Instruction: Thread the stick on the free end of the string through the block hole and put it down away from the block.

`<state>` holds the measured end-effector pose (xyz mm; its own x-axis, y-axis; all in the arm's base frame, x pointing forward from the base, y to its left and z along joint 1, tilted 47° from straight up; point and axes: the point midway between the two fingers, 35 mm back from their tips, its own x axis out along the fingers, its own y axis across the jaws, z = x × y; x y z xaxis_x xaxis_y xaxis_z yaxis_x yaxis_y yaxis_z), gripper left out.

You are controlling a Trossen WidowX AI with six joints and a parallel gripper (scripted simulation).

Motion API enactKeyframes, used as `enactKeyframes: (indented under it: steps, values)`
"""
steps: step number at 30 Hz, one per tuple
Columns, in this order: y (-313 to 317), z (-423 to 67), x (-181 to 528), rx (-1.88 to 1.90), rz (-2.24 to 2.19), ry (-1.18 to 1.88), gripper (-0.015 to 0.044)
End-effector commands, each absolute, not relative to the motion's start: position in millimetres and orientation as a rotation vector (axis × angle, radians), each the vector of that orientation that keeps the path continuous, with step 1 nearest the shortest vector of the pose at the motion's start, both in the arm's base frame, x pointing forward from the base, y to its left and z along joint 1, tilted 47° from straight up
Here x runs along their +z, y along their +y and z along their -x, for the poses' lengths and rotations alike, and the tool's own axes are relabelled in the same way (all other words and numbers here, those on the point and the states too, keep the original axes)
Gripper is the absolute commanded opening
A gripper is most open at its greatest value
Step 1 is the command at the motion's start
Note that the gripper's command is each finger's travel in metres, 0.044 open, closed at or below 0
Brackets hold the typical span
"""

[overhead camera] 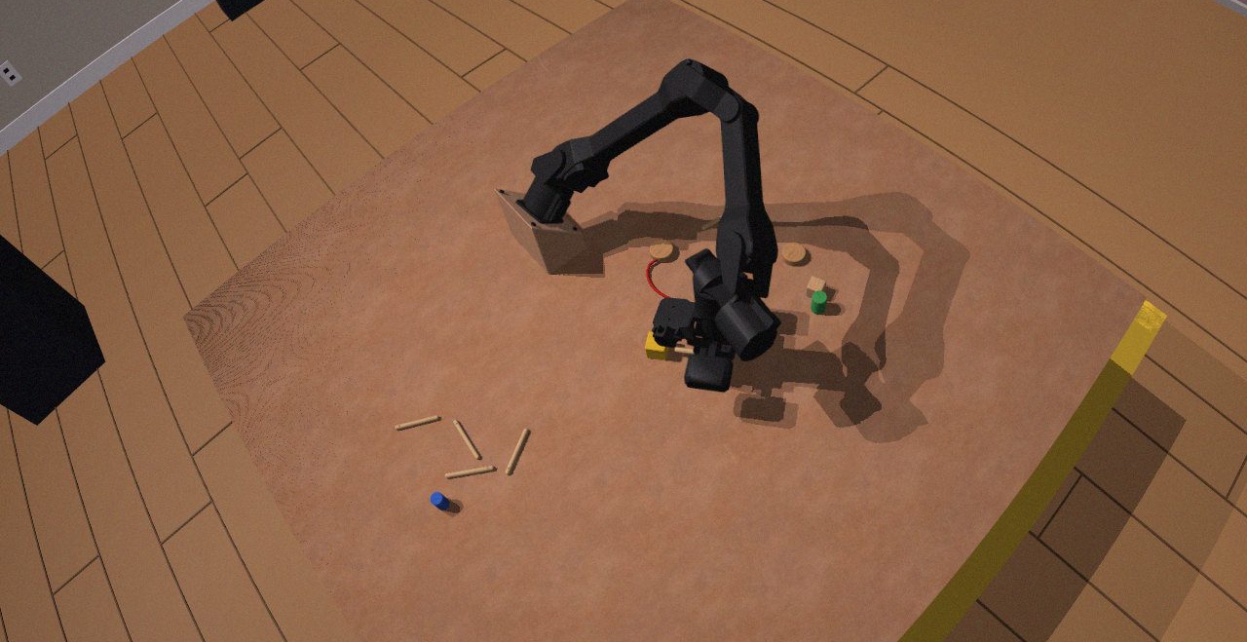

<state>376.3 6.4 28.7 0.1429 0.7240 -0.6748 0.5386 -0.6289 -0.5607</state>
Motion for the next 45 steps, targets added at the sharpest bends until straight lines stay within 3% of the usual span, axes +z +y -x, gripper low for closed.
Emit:
enactKeyframes:
  steps: [1,45]
  values:
    - [6,-370,27,1.492,2.231,-1.254,0.0]
    - [-9,-324,0,1.494,2.229,-1.253,0.0]
